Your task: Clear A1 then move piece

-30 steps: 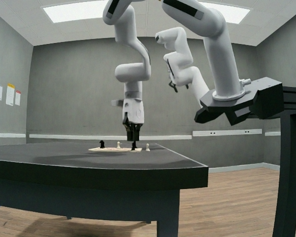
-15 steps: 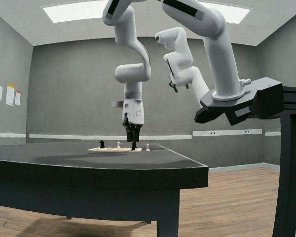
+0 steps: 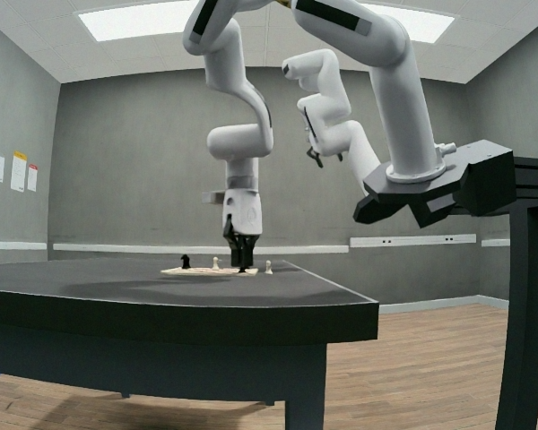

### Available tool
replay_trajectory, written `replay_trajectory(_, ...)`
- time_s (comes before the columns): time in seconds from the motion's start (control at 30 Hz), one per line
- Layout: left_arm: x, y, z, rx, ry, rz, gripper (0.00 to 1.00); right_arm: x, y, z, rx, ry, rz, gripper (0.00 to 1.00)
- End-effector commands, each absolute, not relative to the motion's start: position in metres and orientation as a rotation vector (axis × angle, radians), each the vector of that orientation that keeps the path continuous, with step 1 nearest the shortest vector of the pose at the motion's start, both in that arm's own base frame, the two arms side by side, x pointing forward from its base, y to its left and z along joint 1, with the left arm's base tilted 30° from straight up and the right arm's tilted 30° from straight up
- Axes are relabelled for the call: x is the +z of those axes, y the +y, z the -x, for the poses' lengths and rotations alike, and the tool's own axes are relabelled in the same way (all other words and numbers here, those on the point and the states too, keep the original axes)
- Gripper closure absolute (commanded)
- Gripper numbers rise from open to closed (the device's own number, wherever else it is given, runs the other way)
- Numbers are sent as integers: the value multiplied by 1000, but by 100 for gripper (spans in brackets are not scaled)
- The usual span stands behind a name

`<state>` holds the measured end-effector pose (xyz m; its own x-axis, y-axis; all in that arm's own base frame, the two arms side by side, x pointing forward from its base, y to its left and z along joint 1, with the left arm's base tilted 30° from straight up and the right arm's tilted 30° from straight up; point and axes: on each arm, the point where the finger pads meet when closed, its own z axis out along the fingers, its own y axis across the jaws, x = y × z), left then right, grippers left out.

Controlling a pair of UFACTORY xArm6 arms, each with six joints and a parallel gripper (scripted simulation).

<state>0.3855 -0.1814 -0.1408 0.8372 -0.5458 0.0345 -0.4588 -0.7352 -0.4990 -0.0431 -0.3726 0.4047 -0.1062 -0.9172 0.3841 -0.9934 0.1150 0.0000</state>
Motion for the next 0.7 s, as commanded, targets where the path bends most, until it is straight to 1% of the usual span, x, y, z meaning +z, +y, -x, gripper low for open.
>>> replay_trajectory(0.0, -145, -181, -388, -249, 741, 2534, 65, 406, -373, 43, 378, -2106, -1876, 0)
replay_trajectory(0.67, -146, -180, -389, -249, 741, 2534, 65, 406, -373, 43, 378, -2106, -1876, 0)
